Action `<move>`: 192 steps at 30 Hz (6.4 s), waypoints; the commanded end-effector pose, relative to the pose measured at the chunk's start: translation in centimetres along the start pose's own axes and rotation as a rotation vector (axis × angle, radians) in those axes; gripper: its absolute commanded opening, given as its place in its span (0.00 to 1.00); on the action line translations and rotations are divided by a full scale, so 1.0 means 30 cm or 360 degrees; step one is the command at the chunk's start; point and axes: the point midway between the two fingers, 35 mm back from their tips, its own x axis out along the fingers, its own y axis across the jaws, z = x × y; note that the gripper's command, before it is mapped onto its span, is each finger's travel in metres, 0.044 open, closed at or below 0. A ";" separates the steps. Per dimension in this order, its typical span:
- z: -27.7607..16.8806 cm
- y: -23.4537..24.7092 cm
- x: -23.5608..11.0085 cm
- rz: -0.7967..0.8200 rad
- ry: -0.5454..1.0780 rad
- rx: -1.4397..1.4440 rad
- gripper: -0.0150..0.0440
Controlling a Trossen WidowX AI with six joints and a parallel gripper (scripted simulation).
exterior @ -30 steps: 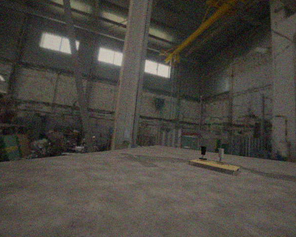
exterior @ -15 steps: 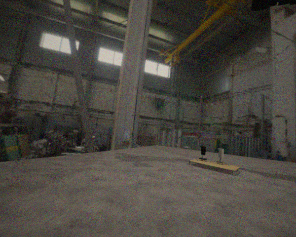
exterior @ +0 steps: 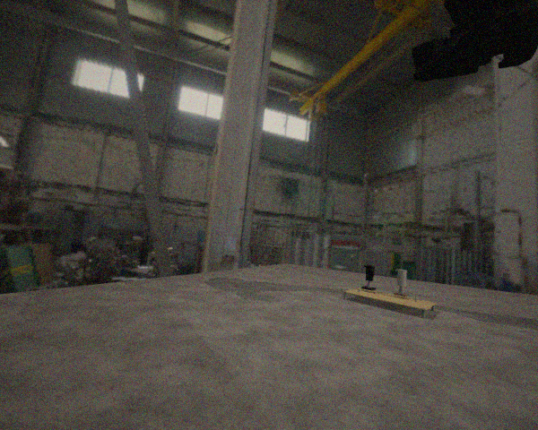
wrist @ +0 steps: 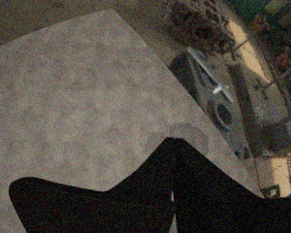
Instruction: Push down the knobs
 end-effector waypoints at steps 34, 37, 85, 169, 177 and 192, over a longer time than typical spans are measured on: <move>-0.803 -0.174 0.329 0.0000 0.1333 0.1243 0.25; -0.865 -0.178 0.328 -0.0006 0.1431 0.1359 0.25; -1.084 -0.121 0.396 -0.0018 0.1630 0.1598 0.25; -1.112 -0.104 0.418 -0.0018 0.1630 0.1598 0.25; -1.112 -0.104 0.418 -0.0018 0.1630 0.1598 0.25; -1.118 -0.100 0.422 -0.0018 0.1630 0.1598 0.25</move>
